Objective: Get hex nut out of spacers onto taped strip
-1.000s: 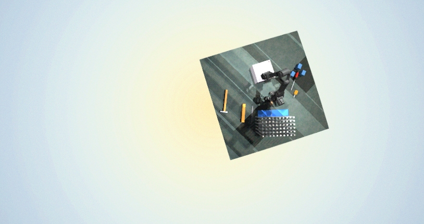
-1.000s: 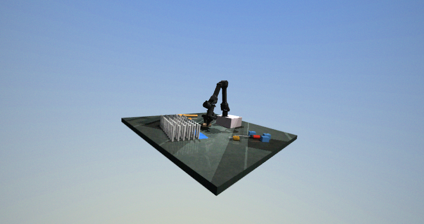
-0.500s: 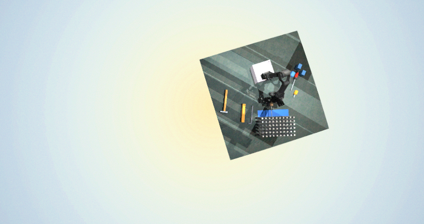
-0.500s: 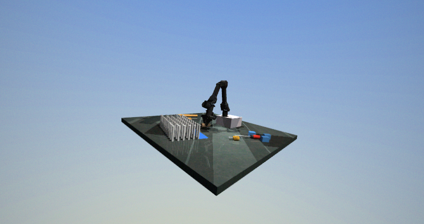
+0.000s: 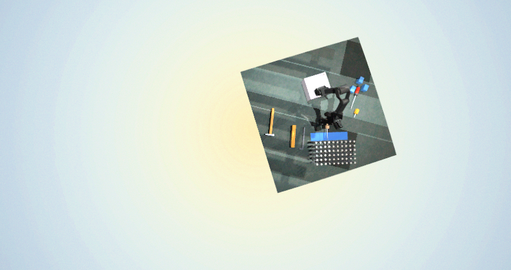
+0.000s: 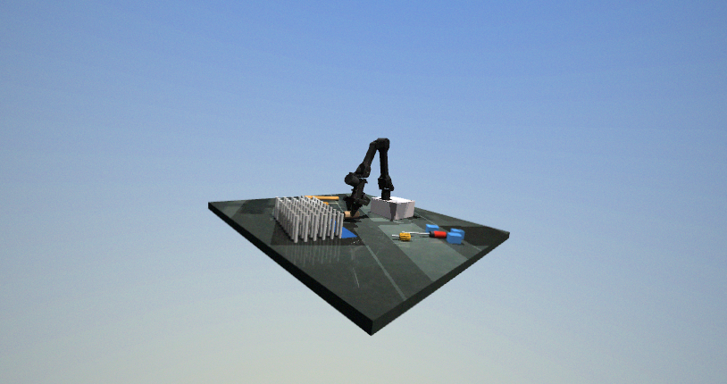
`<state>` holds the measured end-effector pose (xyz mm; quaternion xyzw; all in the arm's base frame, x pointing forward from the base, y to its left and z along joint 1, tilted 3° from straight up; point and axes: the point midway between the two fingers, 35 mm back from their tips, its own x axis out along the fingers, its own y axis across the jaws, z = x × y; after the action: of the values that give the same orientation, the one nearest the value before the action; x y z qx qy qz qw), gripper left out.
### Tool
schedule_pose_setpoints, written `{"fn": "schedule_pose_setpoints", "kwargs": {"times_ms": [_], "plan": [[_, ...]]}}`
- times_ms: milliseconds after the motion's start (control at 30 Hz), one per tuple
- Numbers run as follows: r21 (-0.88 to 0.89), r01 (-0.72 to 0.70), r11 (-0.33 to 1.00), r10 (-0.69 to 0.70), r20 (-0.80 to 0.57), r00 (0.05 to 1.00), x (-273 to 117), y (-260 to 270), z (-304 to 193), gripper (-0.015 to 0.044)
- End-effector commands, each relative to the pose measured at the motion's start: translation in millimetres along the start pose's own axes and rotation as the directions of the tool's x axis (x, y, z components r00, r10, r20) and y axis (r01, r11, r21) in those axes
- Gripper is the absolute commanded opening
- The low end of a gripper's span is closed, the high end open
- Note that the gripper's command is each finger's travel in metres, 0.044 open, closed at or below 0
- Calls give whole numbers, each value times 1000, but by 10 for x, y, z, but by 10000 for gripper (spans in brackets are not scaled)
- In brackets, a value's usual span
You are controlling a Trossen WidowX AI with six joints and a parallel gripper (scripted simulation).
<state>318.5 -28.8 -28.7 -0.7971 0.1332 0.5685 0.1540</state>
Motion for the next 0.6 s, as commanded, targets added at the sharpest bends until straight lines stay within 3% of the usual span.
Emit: {"fn": "schedule_pose_setpoints", "kwargs": {"times_ms": [0,567], "plan": [[-3,4,1000,-4,0,1000,13,-10,-40,0],[-3,3,1000,-3,-1,1000,39,-10,-142,0]]}}
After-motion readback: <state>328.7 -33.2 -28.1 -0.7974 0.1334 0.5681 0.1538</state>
